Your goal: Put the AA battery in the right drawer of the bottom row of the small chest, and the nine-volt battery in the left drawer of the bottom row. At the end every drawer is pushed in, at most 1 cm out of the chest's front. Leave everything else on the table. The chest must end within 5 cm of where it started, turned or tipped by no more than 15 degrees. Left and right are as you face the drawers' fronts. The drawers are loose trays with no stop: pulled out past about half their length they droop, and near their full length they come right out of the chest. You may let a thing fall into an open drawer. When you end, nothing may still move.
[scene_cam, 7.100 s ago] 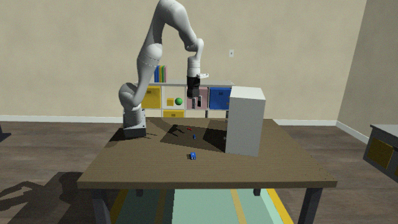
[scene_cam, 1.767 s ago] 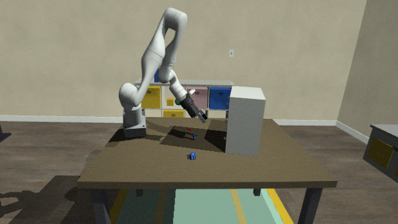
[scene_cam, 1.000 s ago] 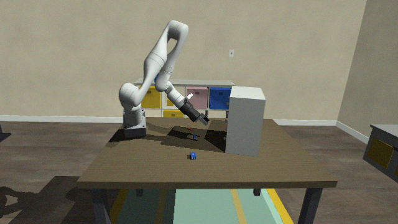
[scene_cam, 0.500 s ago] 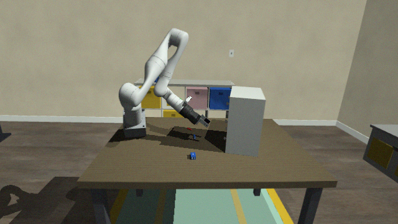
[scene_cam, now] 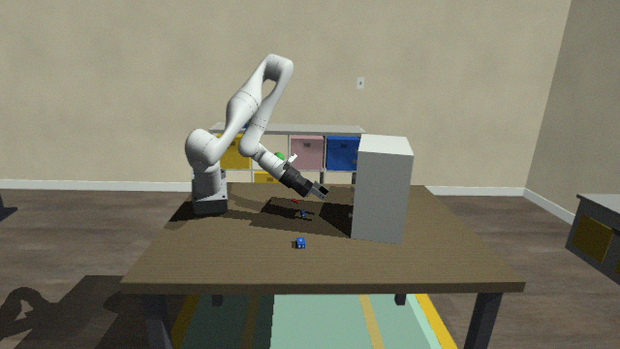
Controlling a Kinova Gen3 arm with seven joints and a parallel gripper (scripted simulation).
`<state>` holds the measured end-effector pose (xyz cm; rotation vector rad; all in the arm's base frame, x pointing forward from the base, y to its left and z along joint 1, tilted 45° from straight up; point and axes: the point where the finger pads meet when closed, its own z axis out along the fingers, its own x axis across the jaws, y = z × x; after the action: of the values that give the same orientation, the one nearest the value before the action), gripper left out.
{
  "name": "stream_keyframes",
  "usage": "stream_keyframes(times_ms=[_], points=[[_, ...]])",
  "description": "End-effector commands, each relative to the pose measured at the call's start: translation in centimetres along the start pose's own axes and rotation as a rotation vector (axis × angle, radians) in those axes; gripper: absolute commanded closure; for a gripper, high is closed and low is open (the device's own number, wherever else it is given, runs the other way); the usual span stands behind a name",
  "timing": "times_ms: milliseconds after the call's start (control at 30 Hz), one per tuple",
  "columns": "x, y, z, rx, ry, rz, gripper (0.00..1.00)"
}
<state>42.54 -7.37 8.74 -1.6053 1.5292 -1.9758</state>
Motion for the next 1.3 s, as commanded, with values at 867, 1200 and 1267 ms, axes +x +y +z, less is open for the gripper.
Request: stream_keyframes(times_ms=[867,1200,1267], points=[[0.07,0.46,0.45,0.037,0.001,-0.011,0.00],[0.07,0.46,0.45,0.037,0.001,-0.011,0.33],[0.07,0.46,0.45,0.037,0.001,-0.011,0.33]])
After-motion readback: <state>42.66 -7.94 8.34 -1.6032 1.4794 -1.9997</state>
